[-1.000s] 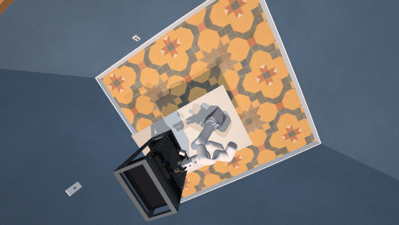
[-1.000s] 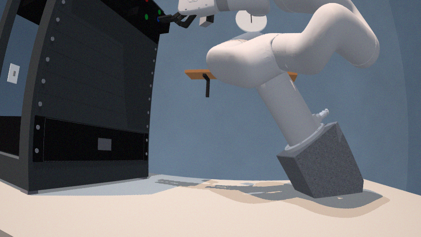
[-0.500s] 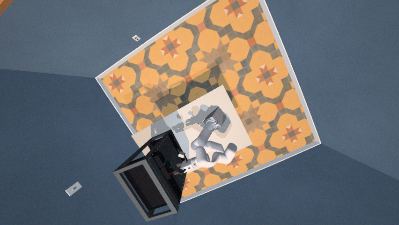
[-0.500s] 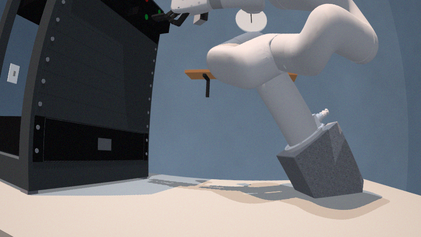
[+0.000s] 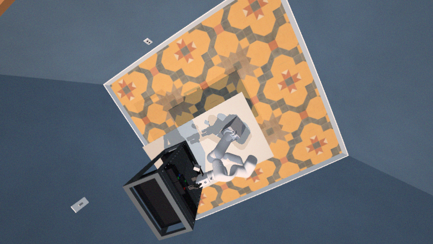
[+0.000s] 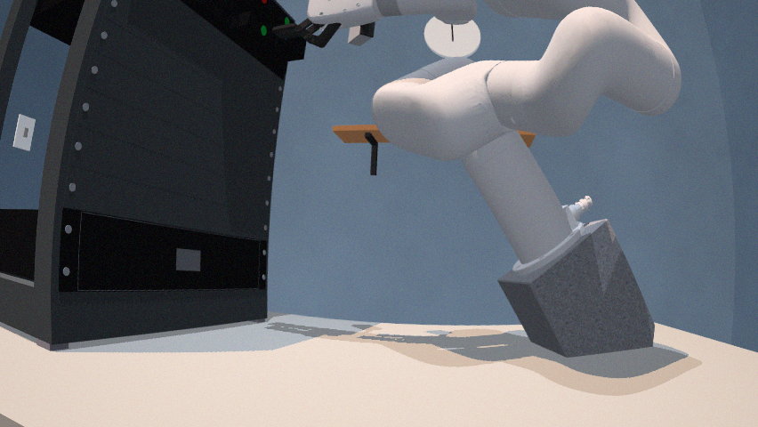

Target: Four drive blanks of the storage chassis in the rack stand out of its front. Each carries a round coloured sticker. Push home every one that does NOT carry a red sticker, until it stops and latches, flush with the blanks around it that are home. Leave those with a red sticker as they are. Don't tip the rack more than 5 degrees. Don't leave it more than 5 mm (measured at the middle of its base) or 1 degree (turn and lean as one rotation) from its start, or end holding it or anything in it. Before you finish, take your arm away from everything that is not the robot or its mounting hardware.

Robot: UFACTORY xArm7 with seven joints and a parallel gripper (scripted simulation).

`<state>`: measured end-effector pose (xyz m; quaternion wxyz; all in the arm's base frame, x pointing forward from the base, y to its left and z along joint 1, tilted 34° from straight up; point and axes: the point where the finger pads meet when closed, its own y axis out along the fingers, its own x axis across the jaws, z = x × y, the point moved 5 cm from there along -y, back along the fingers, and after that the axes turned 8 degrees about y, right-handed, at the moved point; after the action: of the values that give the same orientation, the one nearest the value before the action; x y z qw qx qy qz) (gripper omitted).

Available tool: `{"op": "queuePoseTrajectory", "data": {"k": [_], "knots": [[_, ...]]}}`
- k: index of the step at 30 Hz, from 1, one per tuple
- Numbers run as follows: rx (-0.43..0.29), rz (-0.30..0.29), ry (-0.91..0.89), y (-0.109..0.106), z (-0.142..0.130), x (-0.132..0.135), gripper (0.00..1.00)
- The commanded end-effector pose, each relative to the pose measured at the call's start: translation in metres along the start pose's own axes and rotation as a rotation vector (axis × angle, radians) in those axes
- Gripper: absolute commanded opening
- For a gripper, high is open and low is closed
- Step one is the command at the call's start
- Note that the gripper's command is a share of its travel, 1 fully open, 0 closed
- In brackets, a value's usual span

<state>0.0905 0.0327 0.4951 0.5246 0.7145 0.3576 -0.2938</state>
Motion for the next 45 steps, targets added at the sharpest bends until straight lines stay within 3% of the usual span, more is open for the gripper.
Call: {"op": "queuePoseTrajectory", "data": {"k": [1,31,38,45], "knots": [[0.000,0.001,0.000,0.000,0.000,-0.001,1.00],[0.000,0.001,0.000,0.000,0.002,-0.001,1.00],[0.000,0.001,0.000,0.000,0.015,-0.005,1.00],[0.000,0.001,0.000,0.000,0.052,-0.016,1.00]]}}
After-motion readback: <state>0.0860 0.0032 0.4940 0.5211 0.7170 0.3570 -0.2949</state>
